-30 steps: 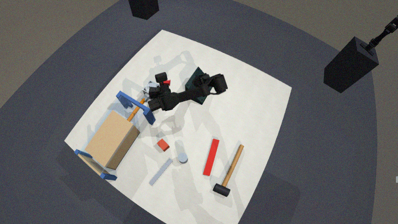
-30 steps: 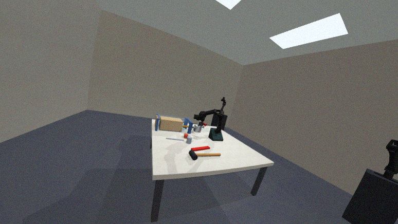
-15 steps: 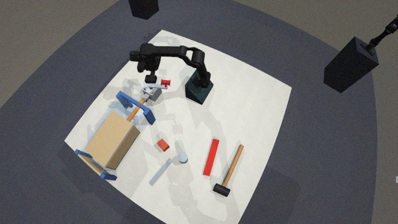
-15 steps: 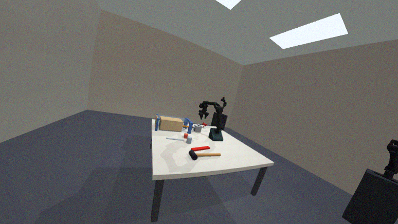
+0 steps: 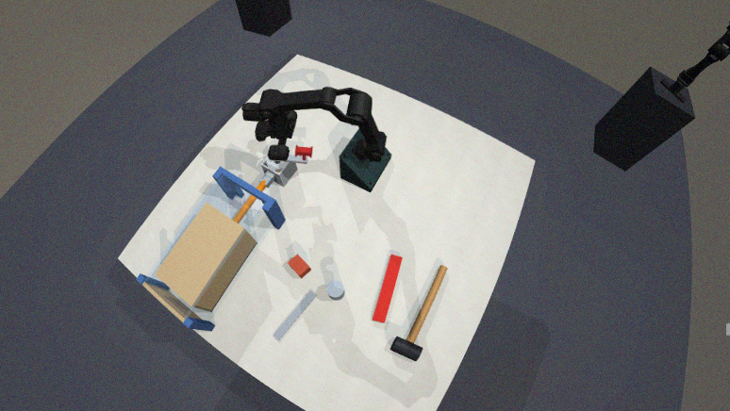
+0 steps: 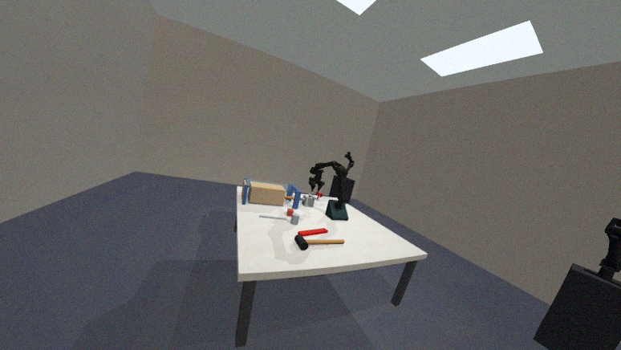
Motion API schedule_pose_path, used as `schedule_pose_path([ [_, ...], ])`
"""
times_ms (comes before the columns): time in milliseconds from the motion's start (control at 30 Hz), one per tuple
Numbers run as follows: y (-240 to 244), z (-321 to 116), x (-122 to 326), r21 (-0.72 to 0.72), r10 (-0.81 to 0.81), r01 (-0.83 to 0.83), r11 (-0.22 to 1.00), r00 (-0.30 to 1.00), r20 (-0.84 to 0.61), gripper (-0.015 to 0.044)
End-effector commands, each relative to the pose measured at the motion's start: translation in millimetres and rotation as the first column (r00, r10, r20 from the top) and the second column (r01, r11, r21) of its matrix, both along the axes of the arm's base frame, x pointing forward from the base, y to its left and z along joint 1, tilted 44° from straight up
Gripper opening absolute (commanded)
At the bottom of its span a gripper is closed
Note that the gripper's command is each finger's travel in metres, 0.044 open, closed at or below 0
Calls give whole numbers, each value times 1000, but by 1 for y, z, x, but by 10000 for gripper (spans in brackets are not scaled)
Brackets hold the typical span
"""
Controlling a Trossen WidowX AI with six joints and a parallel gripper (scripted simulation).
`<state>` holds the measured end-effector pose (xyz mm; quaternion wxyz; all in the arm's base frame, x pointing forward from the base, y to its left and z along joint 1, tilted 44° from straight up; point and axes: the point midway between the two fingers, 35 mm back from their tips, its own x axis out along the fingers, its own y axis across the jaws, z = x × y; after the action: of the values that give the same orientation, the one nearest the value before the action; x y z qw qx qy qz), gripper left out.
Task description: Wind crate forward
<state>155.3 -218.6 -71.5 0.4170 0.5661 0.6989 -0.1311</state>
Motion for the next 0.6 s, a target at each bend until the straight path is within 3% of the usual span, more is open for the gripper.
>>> schedule_pose_path([
  [0,6,-8,1,-10,-9,9,1000,1000,7,440],
  [567,40,-44,1,-9,-9,9,1000,1000,8,440],
])
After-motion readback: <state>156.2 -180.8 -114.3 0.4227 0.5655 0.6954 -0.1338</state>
